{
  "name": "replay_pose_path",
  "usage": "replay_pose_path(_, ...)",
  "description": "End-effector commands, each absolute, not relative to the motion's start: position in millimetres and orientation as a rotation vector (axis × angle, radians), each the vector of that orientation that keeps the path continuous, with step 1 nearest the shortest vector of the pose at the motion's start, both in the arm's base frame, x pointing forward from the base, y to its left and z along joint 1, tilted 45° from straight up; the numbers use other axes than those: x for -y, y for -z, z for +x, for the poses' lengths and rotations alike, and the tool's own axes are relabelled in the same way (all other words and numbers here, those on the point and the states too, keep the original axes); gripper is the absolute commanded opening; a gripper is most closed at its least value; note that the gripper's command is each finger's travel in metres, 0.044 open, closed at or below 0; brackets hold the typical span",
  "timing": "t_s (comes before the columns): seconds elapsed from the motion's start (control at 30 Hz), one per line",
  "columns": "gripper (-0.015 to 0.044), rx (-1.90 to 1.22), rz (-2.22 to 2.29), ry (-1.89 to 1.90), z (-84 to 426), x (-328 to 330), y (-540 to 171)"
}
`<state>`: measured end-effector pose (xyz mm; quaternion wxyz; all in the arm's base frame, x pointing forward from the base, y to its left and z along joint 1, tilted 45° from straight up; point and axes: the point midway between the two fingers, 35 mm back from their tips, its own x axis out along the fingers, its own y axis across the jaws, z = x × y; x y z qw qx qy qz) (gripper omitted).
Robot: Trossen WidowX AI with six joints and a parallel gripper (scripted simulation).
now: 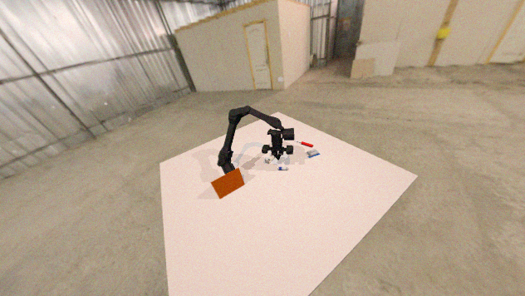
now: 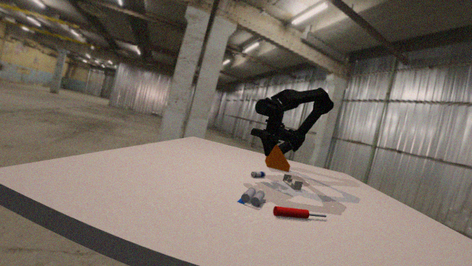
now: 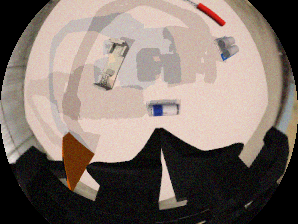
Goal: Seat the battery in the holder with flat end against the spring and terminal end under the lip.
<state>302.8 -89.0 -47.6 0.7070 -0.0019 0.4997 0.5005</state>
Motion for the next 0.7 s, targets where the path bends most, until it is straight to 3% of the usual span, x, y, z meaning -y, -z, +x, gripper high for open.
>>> replay_pose_path(0.0, 0.0, -1.105, -0.017, -1.105, 302.2, 109.0, 28.1)
replay_pose_path(0.37, 0.0, -1.101, -0.013, -1.096, 303.0, 110.4, 27.5)
replay_pose_path(0.67, 0.0236, -1.435, 0.531, -0.669, 310.8, 94.2, 53.4)
